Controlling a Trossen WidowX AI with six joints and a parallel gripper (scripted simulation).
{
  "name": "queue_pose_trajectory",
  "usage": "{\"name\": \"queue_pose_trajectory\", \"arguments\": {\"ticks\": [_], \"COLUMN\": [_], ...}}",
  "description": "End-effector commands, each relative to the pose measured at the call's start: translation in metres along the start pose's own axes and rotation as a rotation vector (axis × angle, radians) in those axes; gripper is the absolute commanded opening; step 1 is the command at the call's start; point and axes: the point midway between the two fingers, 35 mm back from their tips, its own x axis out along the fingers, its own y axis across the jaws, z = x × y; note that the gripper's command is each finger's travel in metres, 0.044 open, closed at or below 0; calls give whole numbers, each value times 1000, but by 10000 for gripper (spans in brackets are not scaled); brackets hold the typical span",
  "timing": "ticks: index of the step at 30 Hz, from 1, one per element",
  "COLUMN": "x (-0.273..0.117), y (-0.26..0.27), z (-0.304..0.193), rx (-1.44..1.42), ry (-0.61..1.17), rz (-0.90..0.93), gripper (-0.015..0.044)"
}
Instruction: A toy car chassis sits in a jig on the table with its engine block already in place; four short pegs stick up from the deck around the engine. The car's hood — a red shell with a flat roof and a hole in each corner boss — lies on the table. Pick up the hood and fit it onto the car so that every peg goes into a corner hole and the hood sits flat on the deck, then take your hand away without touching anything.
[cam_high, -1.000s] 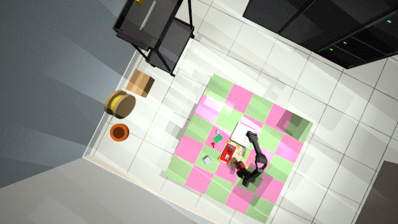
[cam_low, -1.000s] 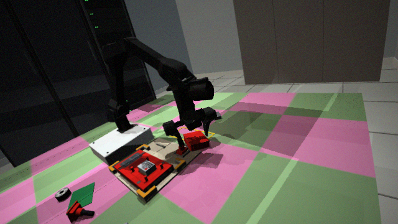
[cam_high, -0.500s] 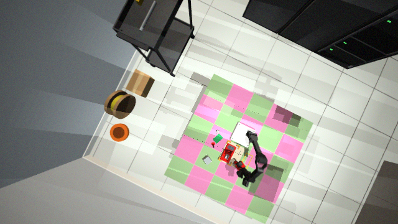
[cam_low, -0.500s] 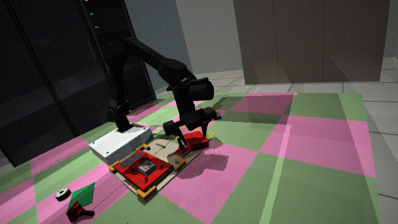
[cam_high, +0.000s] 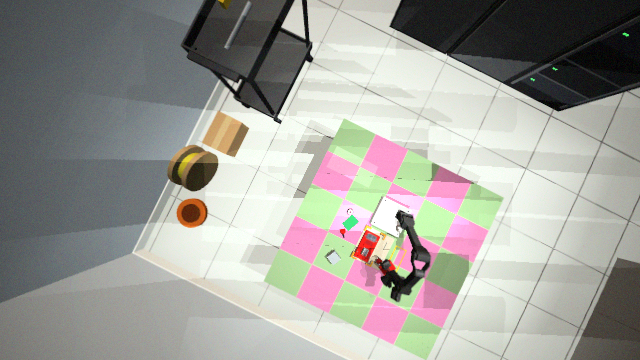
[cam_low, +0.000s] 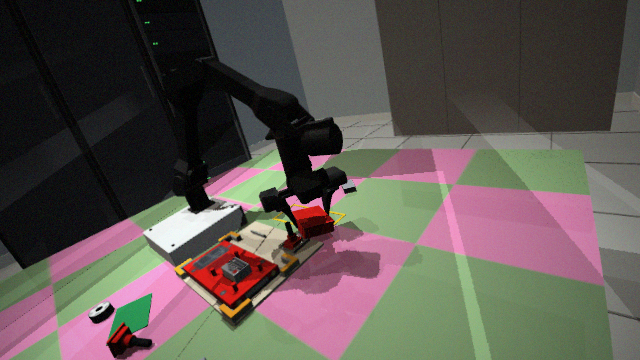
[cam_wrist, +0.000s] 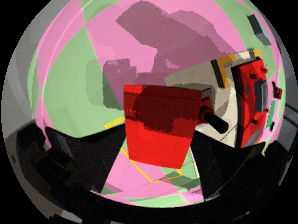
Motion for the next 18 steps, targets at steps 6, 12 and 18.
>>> {"name": "queue_pose_trajectory", "arguments": {"ticks": [6,12,18], "x": [-32,-54,-71], "y": [1,1,1], "z": [1,1,1], "rx": [2,2,2], "ry": [-3,-3,-3], "rz": [3,3,4], "gripper": [0,0,0]}}
